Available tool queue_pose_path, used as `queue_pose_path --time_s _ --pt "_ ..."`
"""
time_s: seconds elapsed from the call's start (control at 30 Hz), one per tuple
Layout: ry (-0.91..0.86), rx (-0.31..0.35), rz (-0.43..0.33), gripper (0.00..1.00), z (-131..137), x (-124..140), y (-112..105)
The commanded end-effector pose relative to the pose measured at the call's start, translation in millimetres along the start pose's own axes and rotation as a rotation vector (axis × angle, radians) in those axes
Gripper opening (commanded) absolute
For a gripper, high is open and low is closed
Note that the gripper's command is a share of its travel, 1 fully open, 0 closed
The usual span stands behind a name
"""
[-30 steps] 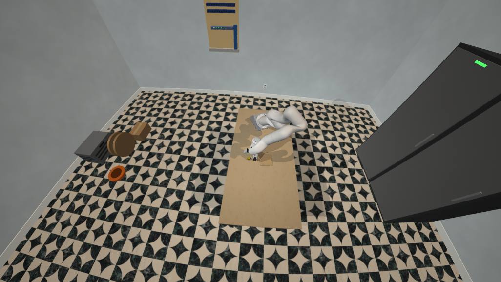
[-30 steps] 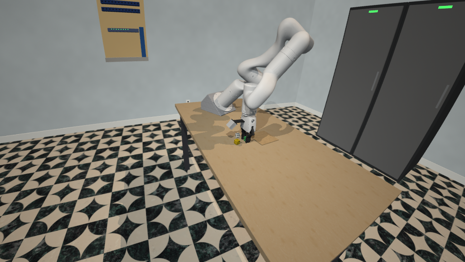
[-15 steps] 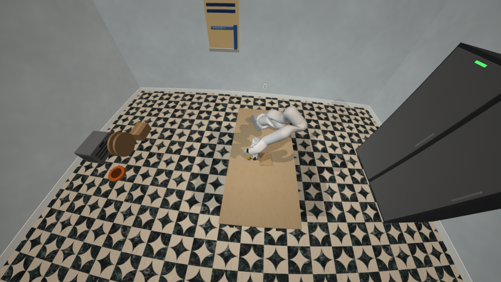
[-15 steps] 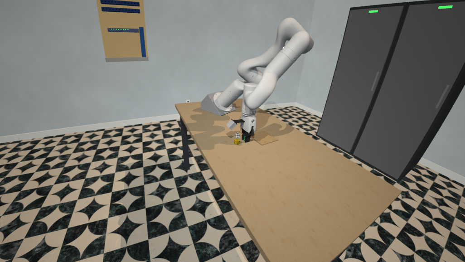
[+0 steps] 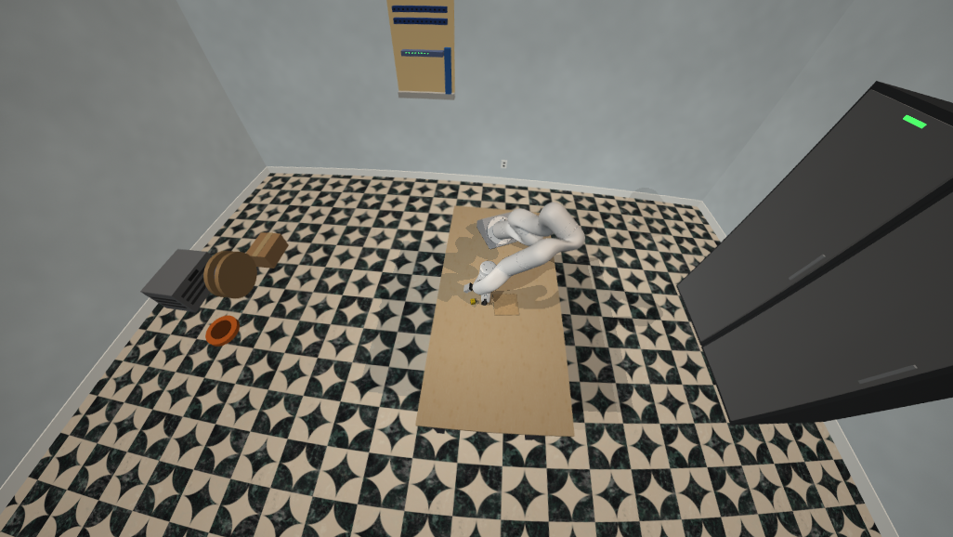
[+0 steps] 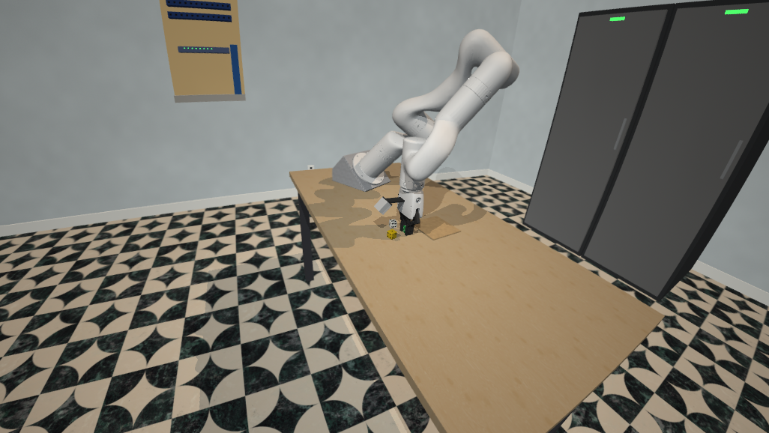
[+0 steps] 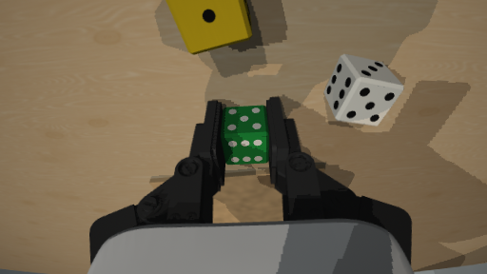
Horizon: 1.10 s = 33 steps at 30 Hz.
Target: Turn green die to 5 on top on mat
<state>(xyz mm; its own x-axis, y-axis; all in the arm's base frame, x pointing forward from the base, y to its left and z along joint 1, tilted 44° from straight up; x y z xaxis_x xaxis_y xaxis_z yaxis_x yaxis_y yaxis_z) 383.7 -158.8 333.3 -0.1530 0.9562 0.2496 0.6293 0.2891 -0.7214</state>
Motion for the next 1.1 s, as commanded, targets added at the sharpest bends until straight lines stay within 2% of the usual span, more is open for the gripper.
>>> queue_pose_path --time_s 0.0,0.33,0.47,0.73,0.8,0.93,1.07 --pt "0.0 -0.001 0.001 0.21 0 0 0" --pt "0.0 -0.001 0.001 0.21 0 0 -6" --pt "0.0 -0.001 0.001 0.21 0 0 -25" --pt "0.0 -0.001 0.001 0.21 0 0 -83" --pt "0.0 -0.001 0.001 0.21 0 0 -83" --pt "0.0 -0.001 0.001 0.21 0 0 -98" --pt "0.0 -0.001 0.001 0.21 0 0 -100"
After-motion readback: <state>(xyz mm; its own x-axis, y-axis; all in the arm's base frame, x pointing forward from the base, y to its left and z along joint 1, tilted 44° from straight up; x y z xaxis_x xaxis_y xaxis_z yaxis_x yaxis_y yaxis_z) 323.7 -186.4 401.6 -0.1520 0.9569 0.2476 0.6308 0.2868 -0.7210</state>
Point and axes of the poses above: the point where the finger pads meet when closed, its own y axis out along the fingers, its own z axis across the jaws, x = y × z, the point moved 10 cm from there along -y, back along the fingers, and after that the axes turned 4 degrees about -y, right-handed, at the moved point
